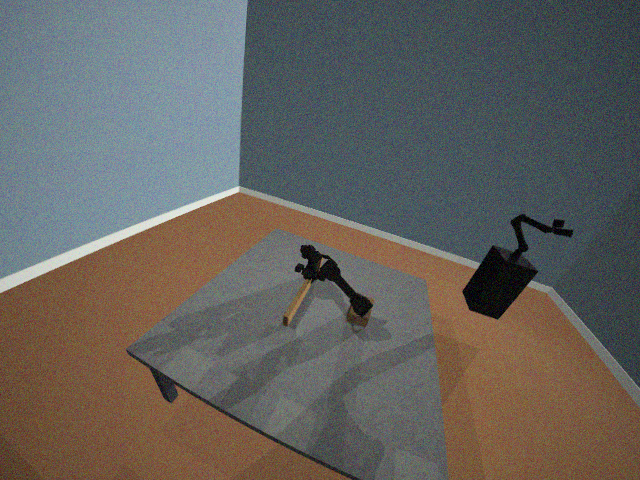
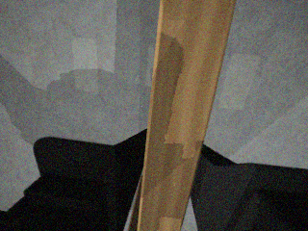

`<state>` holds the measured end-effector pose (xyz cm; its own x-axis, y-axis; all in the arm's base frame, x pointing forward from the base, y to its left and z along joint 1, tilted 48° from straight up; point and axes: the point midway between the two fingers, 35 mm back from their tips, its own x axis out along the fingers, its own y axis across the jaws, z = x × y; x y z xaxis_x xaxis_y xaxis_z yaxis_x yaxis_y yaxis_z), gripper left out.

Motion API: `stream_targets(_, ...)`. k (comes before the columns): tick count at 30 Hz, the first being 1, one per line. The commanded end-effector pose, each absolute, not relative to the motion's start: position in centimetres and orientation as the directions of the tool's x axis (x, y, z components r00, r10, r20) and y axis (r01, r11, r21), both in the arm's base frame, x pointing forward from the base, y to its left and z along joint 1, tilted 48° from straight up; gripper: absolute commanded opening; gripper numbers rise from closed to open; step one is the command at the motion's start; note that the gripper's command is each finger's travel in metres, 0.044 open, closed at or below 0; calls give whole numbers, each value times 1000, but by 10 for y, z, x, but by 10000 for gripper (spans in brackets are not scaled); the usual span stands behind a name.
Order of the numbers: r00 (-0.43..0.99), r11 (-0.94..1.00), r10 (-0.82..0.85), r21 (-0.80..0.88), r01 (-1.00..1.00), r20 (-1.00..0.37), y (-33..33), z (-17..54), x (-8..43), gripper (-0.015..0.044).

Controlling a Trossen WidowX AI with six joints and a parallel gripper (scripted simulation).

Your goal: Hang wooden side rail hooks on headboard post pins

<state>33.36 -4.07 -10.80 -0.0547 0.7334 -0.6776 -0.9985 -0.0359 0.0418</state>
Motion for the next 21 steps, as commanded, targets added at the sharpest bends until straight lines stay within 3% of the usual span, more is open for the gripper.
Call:
stream_targets(1, -39, -26, 730, 30, -999, -682, -47, -106, 337, 0)
stream_targets(21, -39, -26, 730, 31, -999, -682, -47, -109, 335, 0)
